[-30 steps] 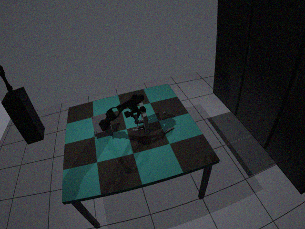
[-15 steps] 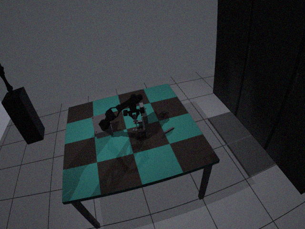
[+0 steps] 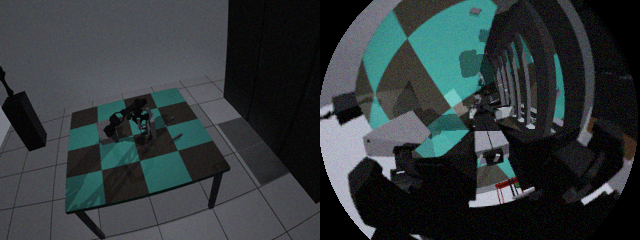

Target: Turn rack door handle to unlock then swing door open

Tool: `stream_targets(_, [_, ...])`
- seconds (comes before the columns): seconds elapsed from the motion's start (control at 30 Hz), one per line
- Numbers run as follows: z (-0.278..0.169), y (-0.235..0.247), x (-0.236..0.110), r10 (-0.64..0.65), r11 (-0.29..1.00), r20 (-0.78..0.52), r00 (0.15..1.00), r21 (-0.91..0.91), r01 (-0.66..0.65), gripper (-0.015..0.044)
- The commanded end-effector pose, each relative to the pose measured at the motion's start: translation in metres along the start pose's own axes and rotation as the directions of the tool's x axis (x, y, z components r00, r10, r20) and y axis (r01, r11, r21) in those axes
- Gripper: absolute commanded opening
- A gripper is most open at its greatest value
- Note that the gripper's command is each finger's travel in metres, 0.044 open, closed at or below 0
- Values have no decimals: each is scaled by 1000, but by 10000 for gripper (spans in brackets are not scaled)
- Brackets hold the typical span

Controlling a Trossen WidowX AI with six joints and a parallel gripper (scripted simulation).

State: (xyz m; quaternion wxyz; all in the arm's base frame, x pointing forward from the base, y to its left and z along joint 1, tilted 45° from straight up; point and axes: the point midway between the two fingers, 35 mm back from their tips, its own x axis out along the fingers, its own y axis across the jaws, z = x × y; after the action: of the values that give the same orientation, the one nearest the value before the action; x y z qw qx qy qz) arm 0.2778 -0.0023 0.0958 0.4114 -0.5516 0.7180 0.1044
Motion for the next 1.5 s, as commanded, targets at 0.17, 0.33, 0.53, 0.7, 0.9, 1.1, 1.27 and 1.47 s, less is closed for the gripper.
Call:
stream_targets(0.17, [6, 13, 0, -6, 988, 6, 1000, 157, 5, 22])
stream_targets(0.33, [10, 21, 0, -6, 973, 6, 1000, 230, 4, 22])
stream_targets(0.53, [15, 31, 0, -6, 949, 7, 1000, 315, 3, 22])
stream_targets(0.7, [21, 40, 0, -5, 923, 7, 1000, 384, 2, 22])
stream_targets(0.9, [28, 49, 0, -5, 886, 7, 1000, 463, 1, 22])
stream_targets(1.1, [37, 58, 0, -5, 842, 8, 1000, 539, 0, 22])
stream_targets(1.27, [44, 65, 0, -5, 801, 8, 1000, 598, -1, 22])
stream_targets(1.47, [54, 73, 0, -4, 742, 9, 1000, 671, -3, 22])
